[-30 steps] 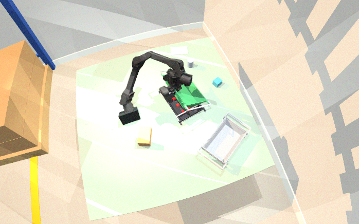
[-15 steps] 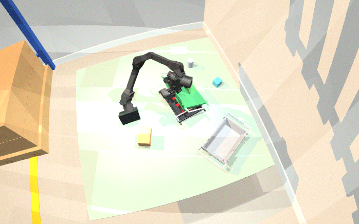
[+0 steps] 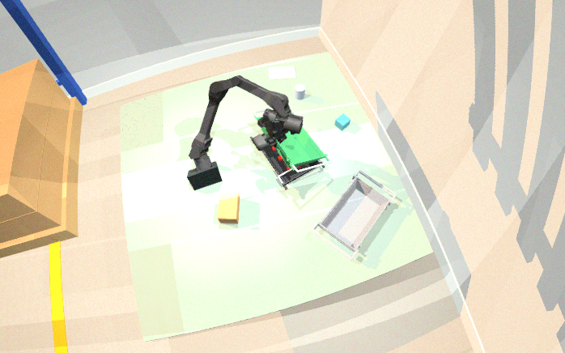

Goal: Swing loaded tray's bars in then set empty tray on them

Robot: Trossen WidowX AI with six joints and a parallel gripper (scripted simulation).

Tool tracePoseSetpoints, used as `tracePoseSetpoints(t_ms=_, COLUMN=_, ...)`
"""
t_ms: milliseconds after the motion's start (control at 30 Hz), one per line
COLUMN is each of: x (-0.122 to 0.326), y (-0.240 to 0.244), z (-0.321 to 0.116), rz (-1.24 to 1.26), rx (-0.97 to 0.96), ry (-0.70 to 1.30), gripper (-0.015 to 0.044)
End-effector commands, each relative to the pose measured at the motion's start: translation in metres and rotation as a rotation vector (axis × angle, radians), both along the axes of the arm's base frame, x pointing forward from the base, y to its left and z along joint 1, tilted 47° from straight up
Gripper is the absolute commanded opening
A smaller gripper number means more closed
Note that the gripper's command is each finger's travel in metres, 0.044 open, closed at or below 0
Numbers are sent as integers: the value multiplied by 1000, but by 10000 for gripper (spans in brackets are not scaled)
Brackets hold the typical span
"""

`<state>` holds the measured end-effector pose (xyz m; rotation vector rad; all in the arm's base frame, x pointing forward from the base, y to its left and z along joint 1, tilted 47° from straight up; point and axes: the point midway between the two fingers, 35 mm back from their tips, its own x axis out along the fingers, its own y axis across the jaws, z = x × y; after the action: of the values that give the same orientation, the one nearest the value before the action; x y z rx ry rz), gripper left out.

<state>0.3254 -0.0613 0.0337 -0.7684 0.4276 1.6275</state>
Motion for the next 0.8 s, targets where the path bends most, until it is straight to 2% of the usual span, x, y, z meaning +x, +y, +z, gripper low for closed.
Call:
tracePoseSetpoints(t_ms=0, x=0, y=-2, z=2, rz=-19, rx=2, ry=-13, gripper=0)
tracePoseSetpoints(t_ms=767, x=-13, y=9, z=-13, rz=-19, rx=3, ry=-13, gripper=0)
